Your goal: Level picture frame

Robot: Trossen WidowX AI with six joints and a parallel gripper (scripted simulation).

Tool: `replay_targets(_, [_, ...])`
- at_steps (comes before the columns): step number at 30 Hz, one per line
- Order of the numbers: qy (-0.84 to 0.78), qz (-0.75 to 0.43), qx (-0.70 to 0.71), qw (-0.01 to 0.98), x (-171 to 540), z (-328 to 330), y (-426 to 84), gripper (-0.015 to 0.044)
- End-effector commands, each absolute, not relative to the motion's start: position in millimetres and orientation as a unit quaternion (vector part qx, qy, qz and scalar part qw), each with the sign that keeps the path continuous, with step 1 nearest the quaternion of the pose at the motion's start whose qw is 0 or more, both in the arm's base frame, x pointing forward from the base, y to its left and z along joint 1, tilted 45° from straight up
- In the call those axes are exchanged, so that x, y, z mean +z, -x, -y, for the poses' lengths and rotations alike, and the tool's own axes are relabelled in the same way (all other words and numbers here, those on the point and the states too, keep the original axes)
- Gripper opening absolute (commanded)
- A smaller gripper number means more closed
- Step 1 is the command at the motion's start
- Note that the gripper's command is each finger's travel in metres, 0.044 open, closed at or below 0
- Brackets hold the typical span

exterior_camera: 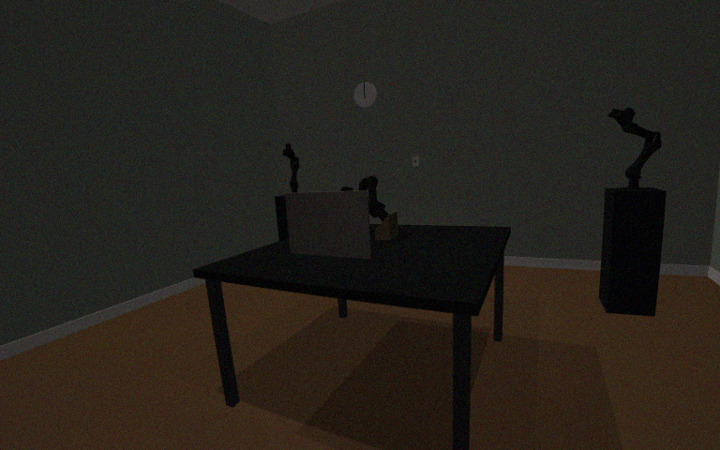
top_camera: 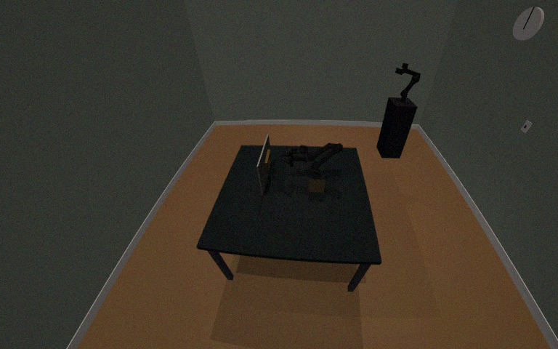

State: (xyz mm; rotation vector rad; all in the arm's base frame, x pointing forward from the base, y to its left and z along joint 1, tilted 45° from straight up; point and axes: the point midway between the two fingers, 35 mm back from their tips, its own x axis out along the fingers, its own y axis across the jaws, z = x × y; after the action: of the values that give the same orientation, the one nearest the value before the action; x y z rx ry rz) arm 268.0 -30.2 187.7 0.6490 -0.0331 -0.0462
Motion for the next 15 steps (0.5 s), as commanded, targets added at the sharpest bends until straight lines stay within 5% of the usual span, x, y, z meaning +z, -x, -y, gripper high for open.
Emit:
replay_targets(1, [-0.322, 0.016, -0.022, 0.946, 191, 31, -275, 0.026])
replay_targets(15, [-0.322, 0.018, -0.021, 0.946, 189, 34, -347, 0.026])
